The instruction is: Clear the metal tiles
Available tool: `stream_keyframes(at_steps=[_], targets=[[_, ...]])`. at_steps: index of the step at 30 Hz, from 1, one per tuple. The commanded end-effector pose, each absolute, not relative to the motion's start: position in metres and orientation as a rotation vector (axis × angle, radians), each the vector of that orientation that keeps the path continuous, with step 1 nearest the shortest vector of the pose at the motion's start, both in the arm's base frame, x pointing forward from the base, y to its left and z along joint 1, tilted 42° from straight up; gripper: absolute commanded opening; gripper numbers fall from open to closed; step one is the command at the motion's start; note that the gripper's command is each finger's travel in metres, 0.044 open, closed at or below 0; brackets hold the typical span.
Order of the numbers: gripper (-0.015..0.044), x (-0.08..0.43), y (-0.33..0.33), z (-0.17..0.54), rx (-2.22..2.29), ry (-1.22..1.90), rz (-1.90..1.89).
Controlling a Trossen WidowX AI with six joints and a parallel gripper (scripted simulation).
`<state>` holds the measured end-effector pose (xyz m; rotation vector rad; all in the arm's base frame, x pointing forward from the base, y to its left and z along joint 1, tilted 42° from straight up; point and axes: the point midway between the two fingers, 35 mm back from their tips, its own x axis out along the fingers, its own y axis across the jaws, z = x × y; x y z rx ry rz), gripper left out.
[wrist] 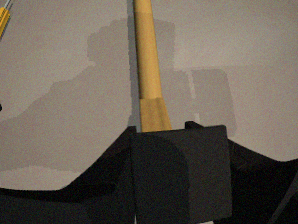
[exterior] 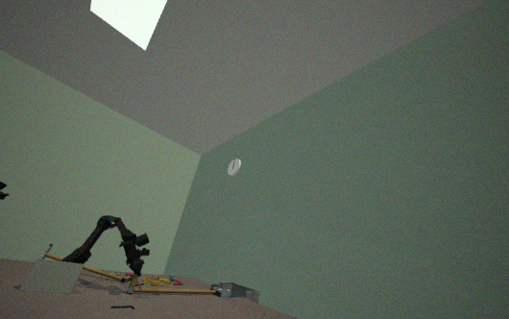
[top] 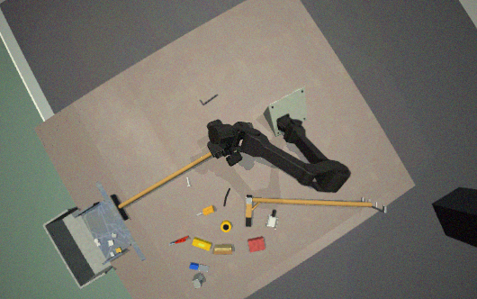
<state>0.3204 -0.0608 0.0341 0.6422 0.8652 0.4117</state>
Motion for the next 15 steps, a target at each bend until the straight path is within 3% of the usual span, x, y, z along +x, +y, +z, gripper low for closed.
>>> stream_keyframes(at_steps=[1, 15], targets=[[0.0, 0.321, -0.058, 0.041, 0.637, 0.857, 0.414], [0.0, 0.319, -0.044, 0.054, 0.635, 0.858, 0.416]])
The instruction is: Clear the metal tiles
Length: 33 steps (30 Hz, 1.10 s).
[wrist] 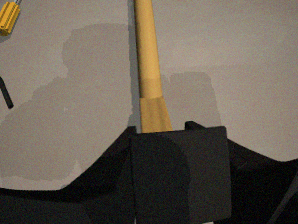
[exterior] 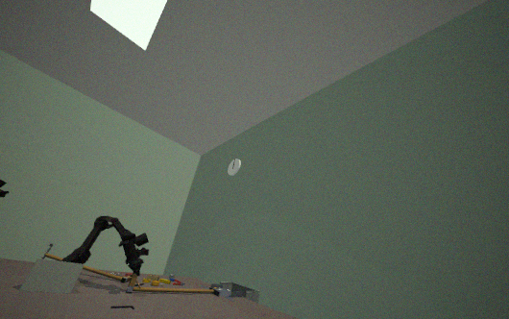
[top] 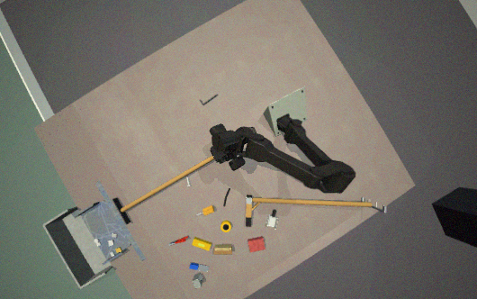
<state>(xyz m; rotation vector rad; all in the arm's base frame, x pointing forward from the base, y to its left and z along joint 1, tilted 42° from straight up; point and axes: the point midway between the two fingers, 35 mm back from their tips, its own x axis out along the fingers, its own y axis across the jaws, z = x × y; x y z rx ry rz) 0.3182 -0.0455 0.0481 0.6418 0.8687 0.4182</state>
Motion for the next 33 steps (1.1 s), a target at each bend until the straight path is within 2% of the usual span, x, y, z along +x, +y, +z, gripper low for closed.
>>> stream_keyframes(at_steps=[1, 33], targets=[[0.0, 0.318, -0.043, 0.055, 0.635, 0.858, 0.416], [0.0, 0.309, -0.013, 0.082, 0.635, 0.856, 0.422]])
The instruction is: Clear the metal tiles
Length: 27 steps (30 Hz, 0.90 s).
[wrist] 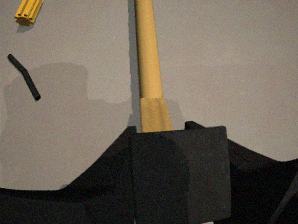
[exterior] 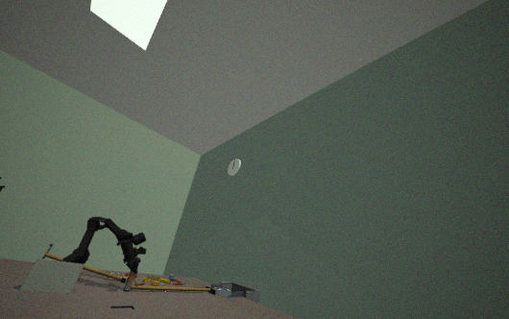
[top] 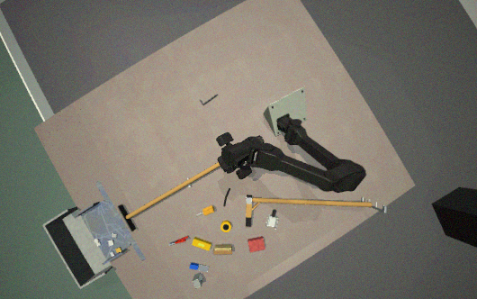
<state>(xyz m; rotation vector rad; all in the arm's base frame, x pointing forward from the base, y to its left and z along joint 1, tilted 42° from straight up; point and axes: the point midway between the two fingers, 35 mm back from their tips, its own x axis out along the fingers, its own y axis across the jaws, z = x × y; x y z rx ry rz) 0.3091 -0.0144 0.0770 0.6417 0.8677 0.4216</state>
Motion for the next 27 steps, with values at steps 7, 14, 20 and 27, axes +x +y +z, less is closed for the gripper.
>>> stream_keyframes(at_steps=[7, 14, 20, 27], targets=[[0.0, 0.306, -0.006, 0.088, 0.636, 0.854, 0.424], [0.0, 0.304, -0.002, 0.092, 0.636, 0.853, 0.427], [0.0, 0.306, 0.0, 0.094, 0.635, 0.853, 0.429], [0.0, 0.316, 0.003, 0.097, 0.634, 0.853, 0.431]])
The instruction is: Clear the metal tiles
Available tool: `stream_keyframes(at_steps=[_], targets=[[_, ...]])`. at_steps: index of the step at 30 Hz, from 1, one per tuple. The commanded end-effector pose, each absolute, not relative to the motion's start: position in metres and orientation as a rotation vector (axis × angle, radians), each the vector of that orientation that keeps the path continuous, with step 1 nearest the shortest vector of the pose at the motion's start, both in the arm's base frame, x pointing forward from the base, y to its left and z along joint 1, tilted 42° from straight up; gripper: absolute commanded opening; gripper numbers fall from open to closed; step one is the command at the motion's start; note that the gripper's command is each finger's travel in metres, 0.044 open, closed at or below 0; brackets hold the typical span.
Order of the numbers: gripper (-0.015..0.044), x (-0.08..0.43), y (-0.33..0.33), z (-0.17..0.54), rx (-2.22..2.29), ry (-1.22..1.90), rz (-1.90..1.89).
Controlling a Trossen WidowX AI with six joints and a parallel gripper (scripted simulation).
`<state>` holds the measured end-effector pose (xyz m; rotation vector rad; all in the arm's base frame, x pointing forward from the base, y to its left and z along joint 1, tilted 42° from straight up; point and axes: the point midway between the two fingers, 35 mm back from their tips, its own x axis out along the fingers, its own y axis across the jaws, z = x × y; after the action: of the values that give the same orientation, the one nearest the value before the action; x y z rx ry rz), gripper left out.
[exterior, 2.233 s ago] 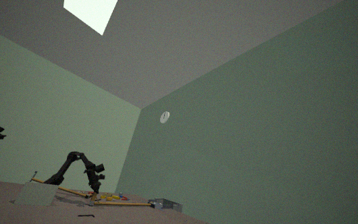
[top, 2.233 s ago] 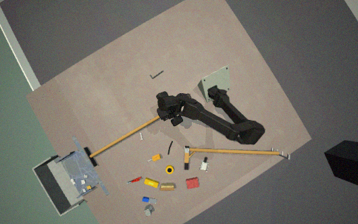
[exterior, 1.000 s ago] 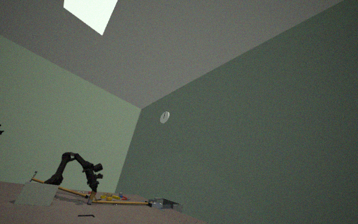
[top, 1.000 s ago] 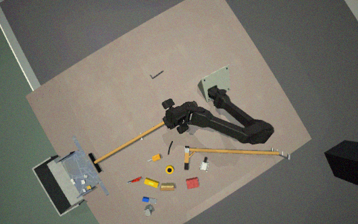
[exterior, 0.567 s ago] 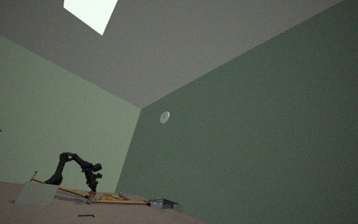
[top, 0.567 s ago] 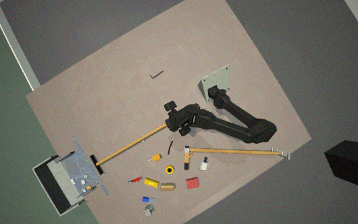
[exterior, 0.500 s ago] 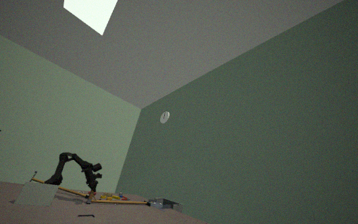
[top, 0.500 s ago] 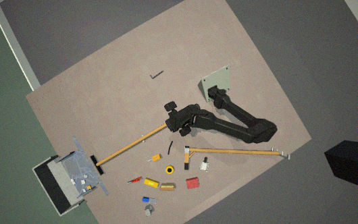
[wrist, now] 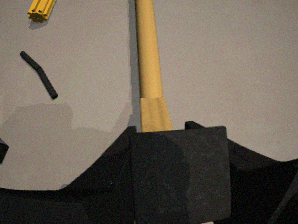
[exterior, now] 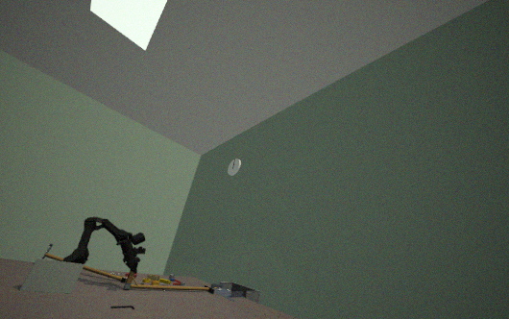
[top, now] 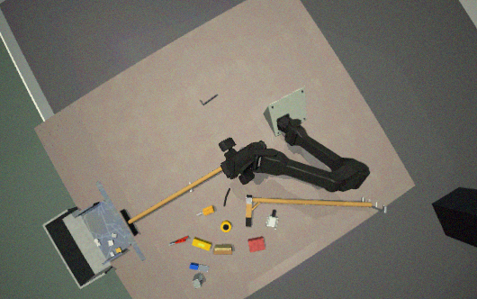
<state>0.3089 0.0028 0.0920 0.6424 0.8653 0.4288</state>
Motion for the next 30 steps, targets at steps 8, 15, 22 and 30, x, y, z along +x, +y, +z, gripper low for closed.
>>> stream_keyframes(at_steps=[8, 15, 22, 30], targets=[[0.0, 0.328, 0.005, 0.099, 0.633, 0.851, 0.433], [0.0, 0.339, 0.008, 0.102, 0.632, 0.85, 0.436], [0.0, 0.349, 0.01, 0.103, 0.633, 0.847, 0.438], [0.0, 0.361, 0.012, 0.104, 0.633, 0.844, 0.441]])
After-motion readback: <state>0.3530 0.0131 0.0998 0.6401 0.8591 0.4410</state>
